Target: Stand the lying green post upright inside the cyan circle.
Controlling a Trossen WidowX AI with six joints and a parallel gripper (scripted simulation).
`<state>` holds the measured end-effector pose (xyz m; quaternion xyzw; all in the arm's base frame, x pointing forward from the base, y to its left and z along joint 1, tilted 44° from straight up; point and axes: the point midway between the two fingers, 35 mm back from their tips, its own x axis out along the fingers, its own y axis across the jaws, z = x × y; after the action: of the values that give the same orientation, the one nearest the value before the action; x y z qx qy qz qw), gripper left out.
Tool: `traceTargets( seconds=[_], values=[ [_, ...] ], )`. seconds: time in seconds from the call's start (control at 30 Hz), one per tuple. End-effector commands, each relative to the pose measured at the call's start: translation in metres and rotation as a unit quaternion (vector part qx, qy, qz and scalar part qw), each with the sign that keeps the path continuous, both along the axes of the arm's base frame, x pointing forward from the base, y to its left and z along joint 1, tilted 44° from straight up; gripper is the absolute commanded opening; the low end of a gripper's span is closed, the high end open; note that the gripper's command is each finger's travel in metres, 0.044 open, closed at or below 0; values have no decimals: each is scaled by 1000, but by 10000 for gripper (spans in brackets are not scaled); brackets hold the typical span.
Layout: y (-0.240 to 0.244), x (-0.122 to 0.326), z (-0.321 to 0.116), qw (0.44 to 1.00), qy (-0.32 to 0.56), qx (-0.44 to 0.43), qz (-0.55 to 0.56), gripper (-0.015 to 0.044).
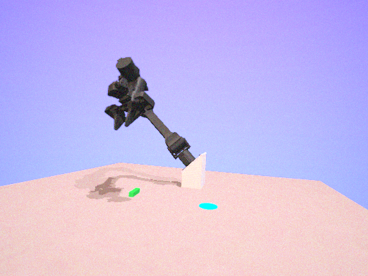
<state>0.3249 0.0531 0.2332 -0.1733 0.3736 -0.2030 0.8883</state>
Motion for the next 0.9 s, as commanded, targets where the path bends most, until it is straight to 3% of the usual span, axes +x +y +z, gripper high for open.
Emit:
traceTargets(
  seconds=[0.0, 0.4, 0.7, 0.87],
  values=[
    [-24, -13, -28, 994, 94, -47, -5, 233],
    [-88, -71, -75, 928, 351, -127, -20, 233],
    [-90, -71, -77, 926, 355, -128, -20, 233],
    [-117, -60, -110, 927, 355, -123, -19, 233]
  ],
)
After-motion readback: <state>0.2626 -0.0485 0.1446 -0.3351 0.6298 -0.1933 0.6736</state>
